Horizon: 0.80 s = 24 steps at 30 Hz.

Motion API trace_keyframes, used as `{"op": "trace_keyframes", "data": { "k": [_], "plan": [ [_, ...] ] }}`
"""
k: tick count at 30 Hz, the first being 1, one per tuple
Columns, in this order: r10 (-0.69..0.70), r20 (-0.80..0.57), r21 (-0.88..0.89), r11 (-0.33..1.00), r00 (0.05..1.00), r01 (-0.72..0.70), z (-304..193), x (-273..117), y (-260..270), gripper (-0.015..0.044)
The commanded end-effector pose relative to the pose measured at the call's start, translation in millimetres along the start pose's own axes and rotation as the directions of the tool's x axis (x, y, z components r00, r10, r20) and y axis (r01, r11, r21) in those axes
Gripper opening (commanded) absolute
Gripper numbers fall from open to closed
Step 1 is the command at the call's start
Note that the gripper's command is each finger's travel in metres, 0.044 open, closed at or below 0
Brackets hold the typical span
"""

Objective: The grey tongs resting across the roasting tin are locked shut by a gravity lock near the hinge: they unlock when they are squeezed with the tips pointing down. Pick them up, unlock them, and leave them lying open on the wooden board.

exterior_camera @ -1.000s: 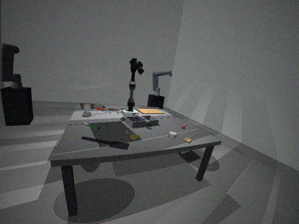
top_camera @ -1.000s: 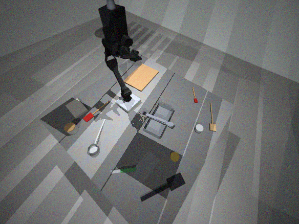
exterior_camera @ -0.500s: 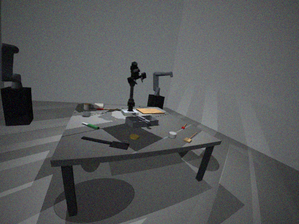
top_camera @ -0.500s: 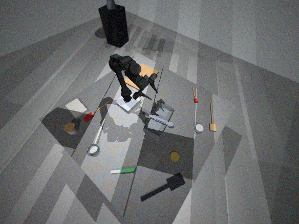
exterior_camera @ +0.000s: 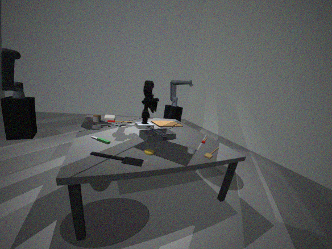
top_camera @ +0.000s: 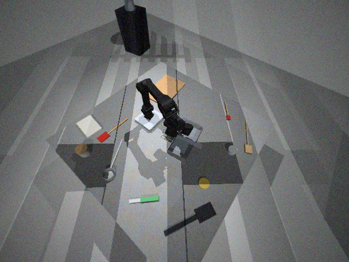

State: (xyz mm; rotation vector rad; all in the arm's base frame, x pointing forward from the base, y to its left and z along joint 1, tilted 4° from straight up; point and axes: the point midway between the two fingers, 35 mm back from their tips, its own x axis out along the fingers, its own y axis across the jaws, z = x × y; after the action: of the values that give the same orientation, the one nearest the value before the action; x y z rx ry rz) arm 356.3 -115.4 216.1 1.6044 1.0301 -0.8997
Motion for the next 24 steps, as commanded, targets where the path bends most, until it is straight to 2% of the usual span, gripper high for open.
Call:
{"op": "trace_keyframes", "data": {
  "k": [1, 5, 8, 24],
  "plan": [
    [-0.291, -0.094, 0.577, 0.763, 0.952, 0.29, 12, 64, -28, 0.026],
    [-0.439, -0.16, 0.807, 0.458, 0.884, 0.374, 17, 95, -49, 0.026],
    [-0.528, -0.206, 0.902, 0.223, 0.824, 0.369, 18, 113, -64, 0.026],
    [-0.534, -0.209, 0.908, 0.204, 0.819, 0.365, 21, 115, -65, 0.026]
  ]
}}
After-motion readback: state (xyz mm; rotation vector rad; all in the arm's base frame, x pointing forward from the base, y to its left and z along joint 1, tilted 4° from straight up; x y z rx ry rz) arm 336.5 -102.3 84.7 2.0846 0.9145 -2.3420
